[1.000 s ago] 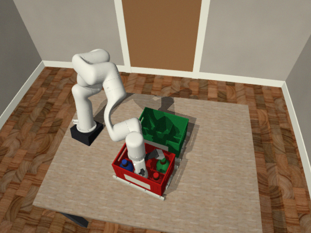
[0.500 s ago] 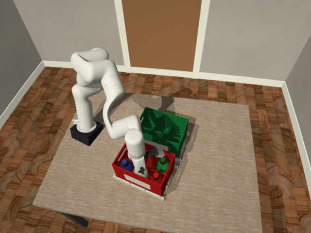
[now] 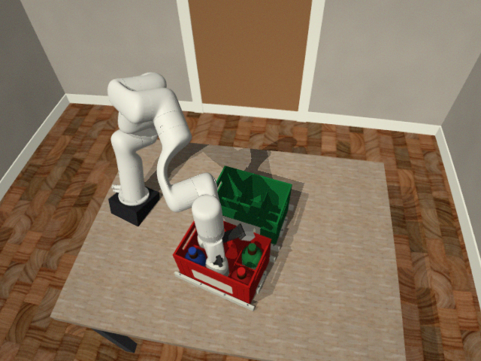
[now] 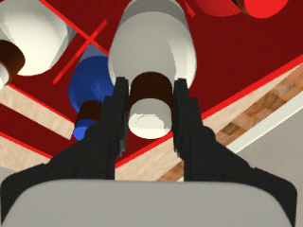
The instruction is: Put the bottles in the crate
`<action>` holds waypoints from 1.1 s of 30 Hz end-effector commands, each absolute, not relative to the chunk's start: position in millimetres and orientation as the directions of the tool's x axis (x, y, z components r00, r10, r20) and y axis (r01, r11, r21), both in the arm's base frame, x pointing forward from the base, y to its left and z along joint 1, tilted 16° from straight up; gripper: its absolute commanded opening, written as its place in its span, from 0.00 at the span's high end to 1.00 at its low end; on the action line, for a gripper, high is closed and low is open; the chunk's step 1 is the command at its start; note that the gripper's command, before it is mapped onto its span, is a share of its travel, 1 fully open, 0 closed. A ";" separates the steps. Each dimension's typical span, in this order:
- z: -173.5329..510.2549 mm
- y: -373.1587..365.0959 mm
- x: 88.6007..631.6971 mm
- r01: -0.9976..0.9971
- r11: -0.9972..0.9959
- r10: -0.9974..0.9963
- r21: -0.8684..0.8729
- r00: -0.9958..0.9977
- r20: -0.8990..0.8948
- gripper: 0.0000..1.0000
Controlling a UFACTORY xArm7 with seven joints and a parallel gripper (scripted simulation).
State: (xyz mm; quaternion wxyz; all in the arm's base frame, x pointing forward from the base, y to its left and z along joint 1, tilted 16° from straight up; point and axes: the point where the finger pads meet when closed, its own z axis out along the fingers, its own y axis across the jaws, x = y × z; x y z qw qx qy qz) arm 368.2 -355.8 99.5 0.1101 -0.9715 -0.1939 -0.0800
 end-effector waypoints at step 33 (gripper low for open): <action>154.0 -370.8 362.5 0.394 -0.902 0.359 -0.178 0.912 0.200 1.00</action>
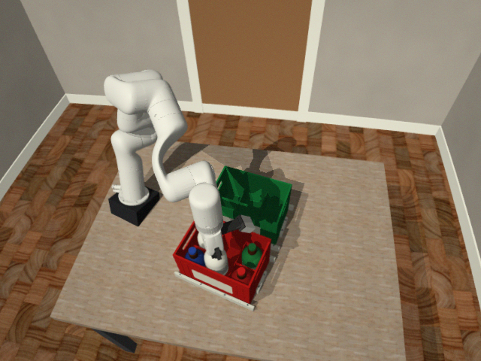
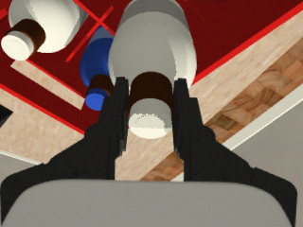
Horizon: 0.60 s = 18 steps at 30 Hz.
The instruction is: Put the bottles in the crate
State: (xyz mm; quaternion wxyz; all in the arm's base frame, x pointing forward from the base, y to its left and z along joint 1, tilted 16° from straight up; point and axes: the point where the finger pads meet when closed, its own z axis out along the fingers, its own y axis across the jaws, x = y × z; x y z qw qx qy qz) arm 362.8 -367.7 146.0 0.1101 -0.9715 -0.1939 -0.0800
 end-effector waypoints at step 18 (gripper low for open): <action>179.7 -377.3 359.4 0.394 -0.902 0.359 -0.178 0.912 0.200 1.00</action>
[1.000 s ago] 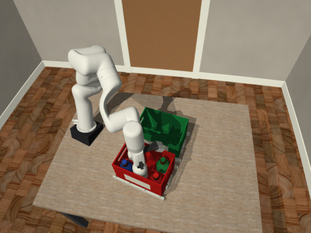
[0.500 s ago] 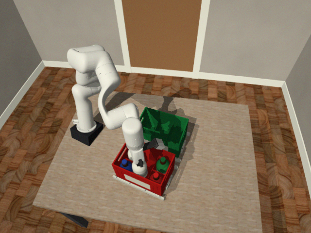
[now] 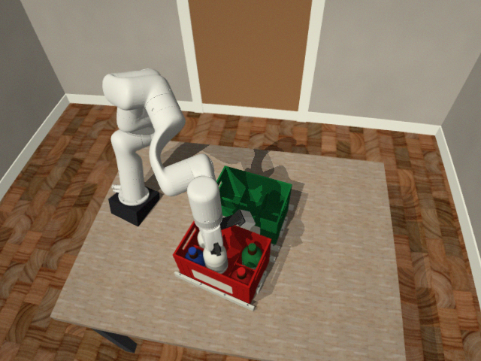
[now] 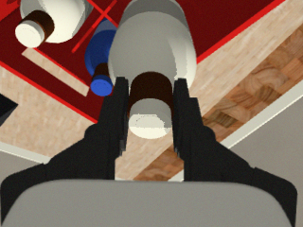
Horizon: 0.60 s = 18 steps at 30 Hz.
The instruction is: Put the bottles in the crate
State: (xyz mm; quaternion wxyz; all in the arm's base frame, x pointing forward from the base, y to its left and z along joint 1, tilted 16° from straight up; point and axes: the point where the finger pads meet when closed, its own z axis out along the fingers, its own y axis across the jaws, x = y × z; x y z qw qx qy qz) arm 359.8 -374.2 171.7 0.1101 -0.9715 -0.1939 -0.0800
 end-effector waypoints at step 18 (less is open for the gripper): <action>205.4 -383.7 356.3 0.394 -0.902 0.359 -0.178 0.912 0.200 1.00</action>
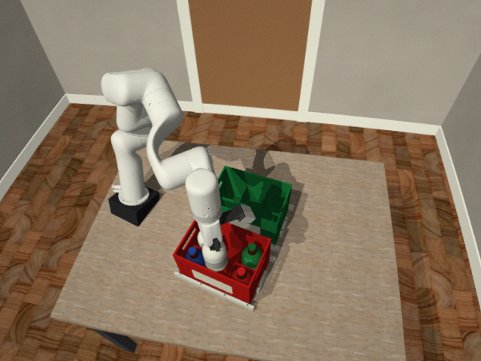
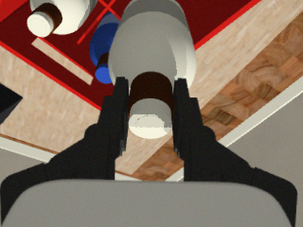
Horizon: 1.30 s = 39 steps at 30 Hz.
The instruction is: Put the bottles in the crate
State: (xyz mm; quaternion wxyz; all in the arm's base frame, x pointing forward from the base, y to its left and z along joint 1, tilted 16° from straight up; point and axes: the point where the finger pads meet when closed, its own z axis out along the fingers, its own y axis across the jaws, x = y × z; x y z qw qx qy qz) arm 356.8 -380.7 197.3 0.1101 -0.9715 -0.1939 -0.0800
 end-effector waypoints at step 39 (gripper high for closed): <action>237.4 -381.5 352.8 0.394 -0.902 0.359 -0.178 0.912 0.200 1.00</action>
